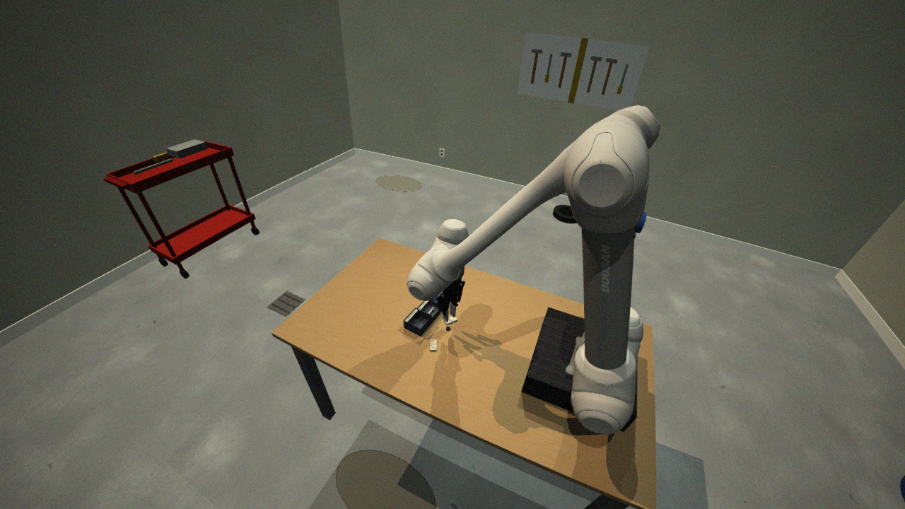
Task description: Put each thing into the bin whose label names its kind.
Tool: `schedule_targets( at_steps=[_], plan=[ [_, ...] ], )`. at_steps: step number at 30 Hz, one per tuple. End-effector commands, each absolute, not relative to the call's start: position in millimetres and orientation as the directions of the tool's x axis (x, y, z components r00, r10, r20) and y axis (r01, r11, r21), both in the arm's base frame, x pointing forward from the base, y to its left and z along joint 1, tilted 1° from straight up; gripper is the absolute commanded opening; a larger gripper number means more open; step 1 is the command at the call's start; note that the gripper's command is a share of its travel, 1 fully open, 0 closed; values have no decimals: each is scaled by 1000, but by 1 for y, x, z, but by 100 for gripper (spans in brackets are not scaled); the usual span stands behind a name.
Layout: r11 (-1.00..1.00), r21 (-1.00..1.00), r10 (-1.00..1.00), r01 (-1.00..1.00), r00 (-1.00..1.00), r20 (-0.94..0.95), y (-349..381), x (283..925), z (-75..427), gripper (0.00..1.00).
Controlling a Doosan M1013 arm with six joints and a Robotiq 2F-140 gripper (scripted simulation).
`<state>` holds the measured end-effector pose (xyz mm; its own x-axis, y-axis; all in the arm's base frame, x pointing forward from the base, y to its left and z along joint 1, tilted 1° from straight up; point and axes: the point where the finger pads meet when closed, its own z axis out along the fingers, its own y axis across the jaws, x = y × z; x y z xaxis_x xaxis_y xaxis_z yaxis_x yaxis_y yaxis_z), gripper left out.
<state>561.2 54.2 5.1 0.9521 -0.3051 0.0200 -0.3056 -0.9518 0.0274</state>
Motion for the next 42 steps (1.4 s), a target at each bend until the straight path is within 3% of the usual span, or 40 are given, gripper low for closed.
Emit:
schedule_targets(
  at_steps=[1,32,42],
  plan=[
    [-967,11,-256,-256,967,9,54,561,5,20],
    [-967,11,-256,-256,967,9,54,561,5,20],
    [-967,11,-256,-256,967,9,54,561,-27,20]
  ],
)
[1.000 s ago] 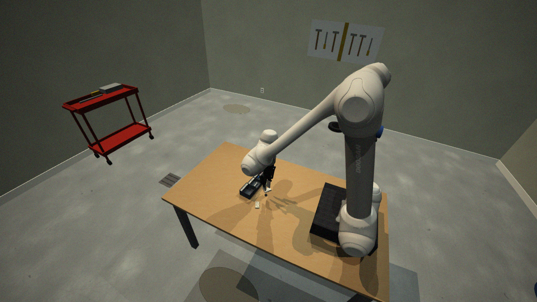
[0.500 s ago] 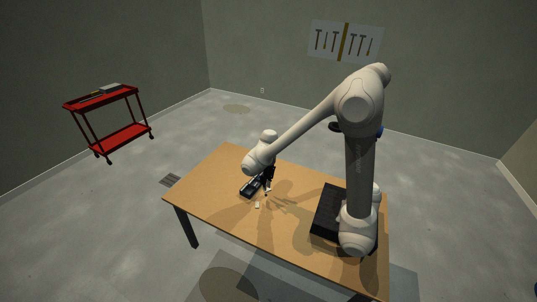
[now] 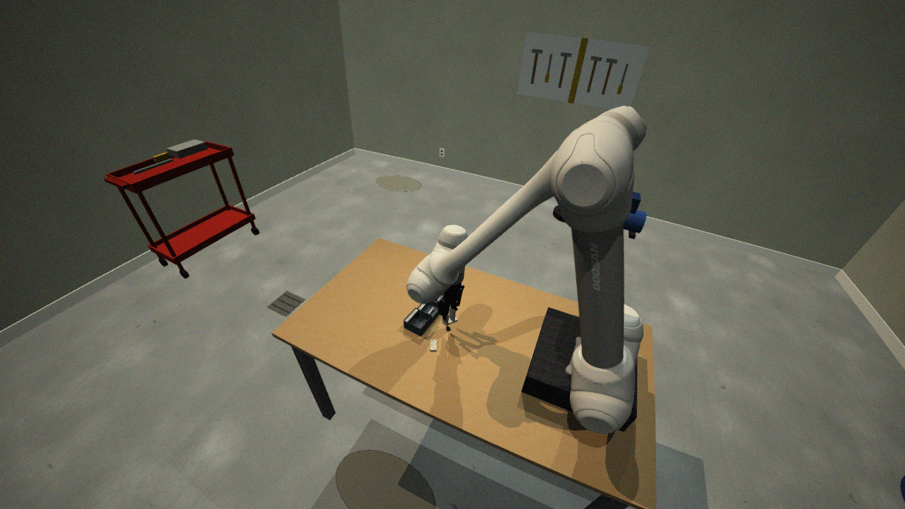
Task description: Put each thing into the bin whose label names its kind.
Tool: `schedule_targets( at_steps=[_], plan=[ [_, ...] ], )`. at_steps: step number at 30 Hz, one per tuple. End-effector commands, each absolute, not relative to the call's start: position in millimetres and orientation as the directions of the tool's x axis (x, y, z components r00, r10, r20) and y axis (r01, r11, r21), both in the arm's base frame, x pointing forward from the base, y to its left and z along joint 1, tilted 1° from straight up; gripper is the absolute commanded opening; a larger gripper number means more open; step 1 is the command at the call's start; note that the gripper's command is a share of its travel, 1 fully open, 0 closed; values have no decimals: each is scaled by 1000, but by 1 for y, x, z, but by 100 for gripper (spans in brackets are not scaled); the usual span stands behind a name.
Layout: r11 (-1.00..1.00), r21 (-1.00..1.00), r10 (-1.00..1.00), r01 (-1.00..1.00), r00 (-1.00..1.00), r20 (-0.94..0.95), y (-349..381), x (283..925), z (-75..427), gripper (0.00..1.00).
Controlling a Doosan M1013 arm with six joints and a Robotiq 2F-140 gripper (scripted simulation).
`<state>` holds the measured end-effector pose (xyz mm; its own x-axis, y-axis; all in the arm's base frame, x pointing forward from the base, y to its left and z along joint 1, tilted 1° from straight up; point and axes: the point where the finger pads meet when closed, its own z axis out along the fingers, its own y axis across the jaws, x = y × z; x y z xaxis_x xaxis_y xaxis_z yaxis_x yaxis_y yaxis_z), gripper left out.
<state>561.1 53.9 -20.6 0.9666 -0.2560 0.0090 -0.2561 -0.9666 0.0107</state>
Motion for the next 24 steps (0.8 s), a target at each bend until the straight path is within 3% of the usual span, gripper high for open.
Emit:
schedule_targets(
  at_steps=[1,24],
  plan=[
    [-967,11,-256,-256,967,9,54,562,-31,20],
    [-967,11,-256,-256,967,9,53,562,-63,20]
  ],
)
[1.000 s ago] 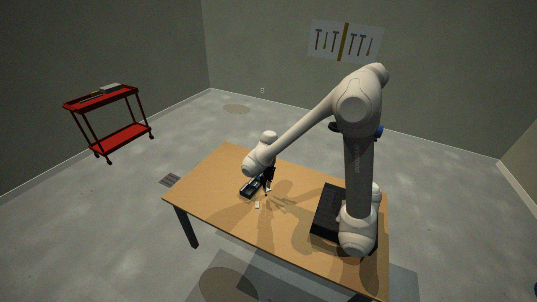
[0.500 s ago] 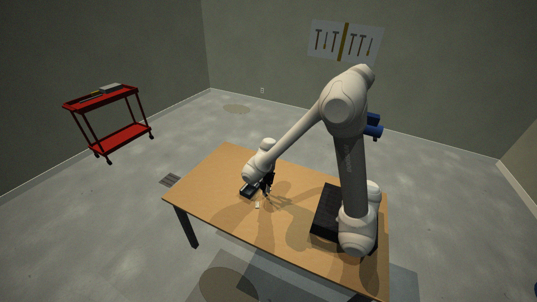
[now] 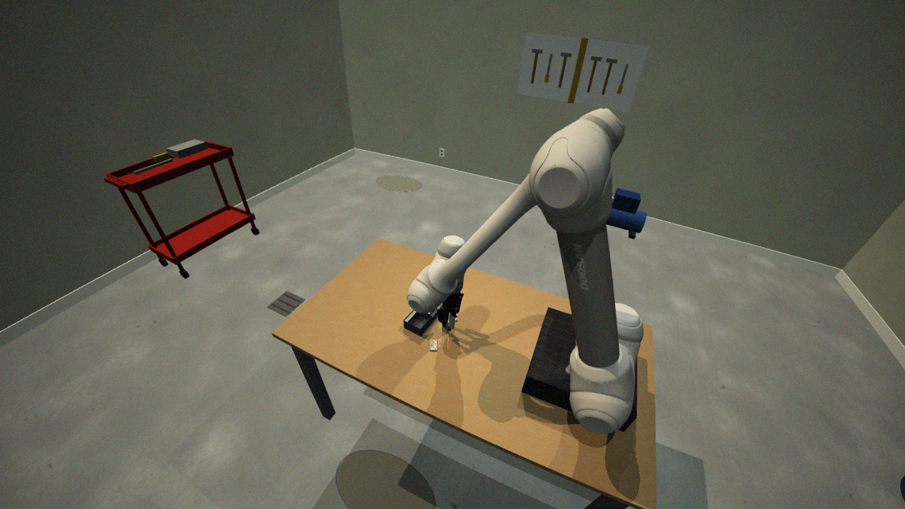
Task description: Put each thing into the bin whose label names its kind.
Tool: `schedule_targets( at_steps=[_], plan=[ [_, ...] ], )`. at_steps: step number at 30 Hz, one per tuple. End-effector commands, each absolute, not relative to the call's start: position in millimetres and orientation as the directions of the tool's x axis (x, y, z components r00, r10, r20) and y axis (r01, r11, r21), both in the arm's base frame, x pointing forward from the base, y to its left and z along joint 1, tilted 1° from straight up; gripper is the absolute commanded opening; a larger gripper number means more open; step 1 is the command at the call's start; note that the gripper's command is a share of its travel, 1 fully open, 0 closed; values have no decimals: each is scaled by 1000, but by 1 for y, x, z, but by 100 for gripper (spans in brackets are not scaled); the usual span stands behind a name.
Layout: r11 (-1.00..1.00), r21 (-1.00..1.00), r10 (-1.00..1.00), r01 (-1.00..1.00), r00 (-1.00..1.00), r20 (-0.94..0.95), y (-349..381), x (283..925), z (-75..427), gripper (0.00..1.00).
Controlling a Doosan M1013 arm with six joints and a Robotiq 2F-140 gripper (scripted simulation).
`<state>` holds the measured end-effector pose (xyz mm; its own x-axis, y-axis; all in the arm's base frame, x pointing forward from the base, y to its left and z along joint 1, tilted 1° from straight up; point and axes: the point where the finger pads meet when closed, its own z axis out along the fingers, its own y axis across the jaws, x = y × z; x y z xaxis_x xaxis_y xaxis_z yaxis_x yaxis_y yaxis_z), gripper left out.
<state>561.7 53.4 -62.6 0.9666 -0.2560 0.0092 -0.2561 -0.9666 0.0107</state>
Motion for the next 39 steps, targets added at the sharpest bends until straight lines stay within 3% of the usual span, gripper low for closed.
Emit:
schedule_targets(
  at_steps=[1,9,10,39],
  plan=[
    [-967,11,-256,-256,967,9,53,562,-63,20],
    [-967,11,-256,-256,967,9,53,562,-63,20],
    [-967,11,-256,-256,967,9,53,562,-63,8],
    [-967,11,-256,-256,967,9,53,562,-63,8]
  ],
)
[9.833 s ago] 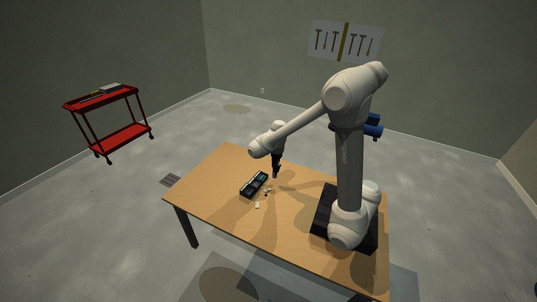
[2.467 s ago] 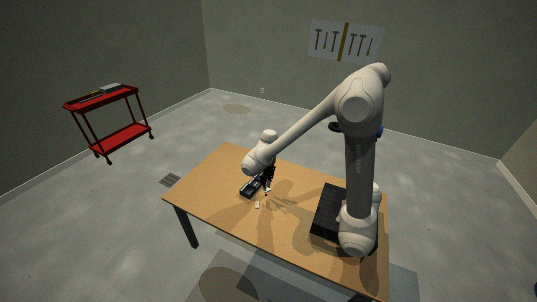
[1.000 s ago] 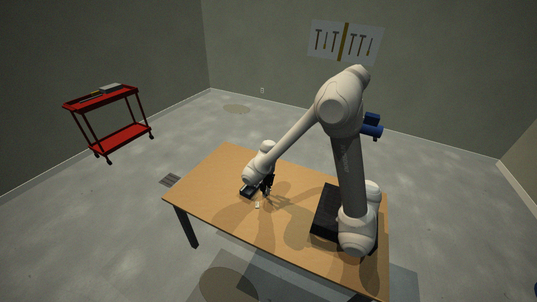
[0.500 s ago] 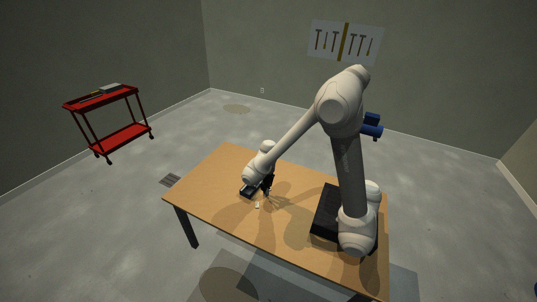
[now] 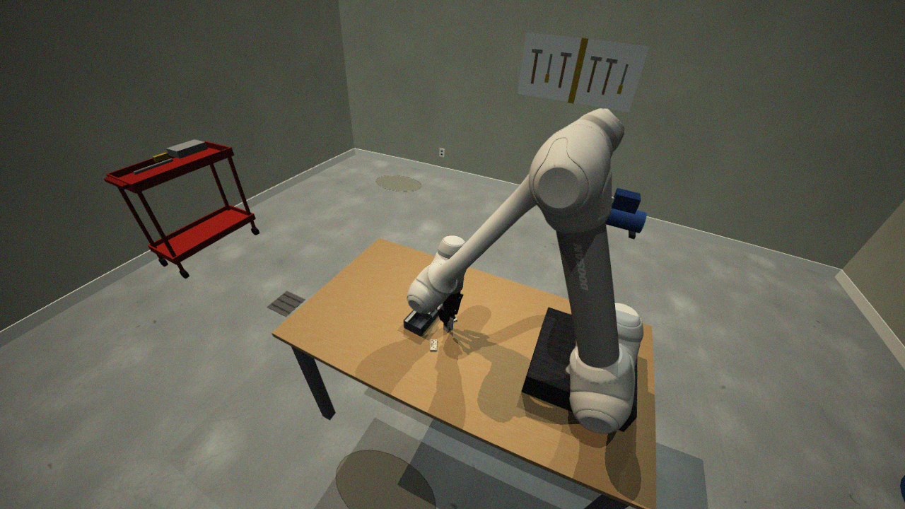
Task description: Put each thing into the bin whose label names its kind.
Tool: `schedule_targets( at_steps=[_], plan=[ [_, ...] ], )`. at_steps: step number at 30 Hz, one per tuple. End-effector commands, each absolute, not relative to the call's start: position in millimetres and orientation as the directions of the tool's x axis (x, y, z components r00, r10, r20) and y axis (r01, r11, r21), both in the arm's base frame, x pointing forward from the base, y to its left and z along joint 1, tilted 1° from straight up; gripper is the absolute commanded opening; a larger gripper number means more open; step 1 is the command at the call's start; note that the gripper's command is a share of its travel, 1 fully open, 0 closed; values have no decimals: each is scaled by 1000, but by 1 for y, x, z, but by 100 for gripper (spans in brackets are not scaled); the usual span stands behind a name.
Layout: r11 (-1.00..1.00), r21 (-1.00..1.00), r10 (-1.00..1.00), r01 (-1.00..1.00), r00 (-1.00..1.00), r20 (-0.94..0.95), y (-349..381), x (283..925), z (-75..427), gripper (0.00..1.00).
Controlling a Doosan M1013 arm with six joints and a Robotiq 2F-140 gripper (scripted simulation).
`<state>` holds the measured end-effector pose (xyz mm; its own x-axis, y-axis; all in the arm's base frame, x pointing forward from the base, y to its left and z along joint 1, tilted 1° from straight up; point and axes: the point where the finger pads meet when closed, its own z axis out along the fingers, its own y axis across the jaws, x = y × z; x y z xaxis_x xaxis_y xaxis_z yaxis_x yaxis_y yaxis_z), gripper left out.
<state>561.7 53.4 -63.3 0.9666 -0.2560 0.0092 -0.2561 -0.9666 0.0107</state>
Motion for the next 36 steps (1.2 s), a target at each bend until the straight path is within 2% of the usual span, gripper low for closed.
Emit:
schedule_targets(
  at_steps=[1,19,36],
  plan=[
    [-967,11,-256,-256,967,9,53,562,-60,8],
    [-967,11,-256,-256,967,9,54,561,-7,8],
    [-967,11,-256,-256,967,9,54,561,3,8]
  ],
)
